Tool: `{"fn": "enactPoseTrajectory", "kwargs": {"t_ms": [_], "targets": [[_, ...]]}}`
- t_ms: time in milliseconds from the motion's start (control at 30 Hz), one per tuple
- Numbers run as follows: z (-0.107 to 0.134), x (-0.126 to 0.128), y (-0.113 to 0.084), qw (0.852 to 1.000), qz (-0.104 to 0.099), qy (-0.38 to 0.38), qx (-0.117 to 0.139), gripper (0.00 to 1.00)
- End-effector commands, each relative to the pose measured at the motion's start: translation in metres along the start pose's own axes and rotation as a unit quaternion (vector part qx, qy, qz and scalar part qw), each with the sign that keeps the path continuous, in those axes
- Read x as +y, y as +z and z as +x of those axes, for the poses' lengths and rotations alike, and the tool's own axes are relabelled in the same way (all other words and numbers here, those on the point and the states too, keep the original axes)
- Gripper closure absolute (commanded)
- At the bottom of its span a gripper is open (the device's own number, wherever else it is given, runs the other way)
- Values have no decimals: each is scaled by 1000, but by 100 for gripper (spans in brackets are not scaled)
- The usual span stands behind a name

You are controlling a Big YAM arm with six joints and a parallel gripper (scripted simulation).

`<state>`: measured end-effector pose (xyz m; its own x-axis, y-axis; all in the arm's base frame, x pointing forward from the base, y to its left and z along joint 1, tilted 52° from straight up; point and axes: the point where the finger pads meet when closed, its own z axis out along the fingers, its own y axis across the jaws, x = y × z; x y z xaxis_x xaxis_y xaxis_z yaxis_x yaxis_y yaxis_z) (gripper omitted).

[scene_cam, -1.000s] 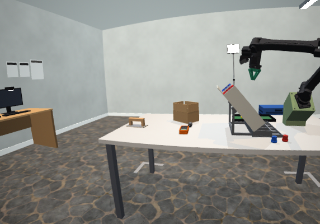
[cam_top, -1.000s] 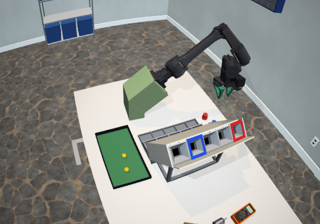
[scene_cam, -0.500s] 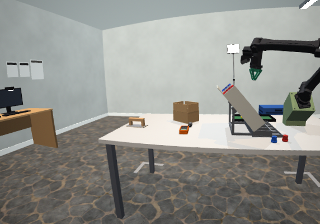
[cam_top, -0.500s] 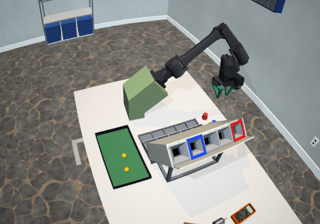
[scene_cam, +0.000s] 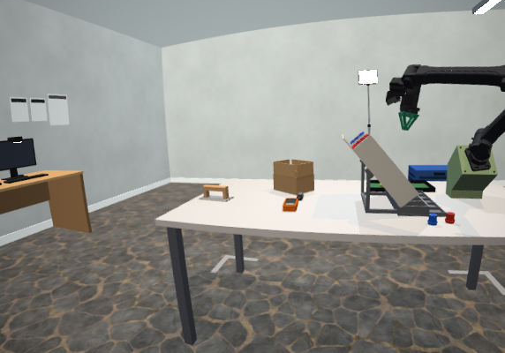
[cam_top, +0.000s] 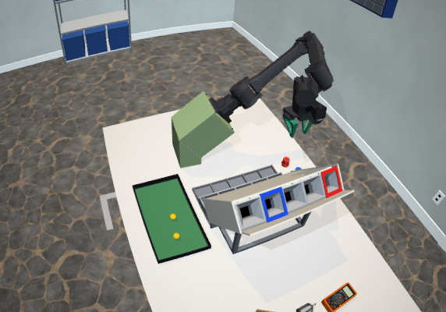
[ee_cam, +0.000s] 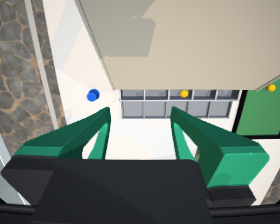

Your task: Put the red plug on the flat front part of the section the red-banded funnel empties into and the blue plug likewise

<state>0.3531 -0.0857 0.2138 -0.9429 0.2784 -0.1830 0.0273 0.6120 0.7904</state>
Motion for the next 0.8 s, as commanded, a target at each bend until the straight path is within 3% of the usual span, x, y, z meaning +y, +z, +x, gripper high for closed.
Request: {"fn": "enactPoseTrajectory", "kwargs": {"t_ms": [0,767], "targets": [[8,-10,-5,1000,6,-13,-23,44],[106,-109,37,995,3,-6,-95,44]]}}
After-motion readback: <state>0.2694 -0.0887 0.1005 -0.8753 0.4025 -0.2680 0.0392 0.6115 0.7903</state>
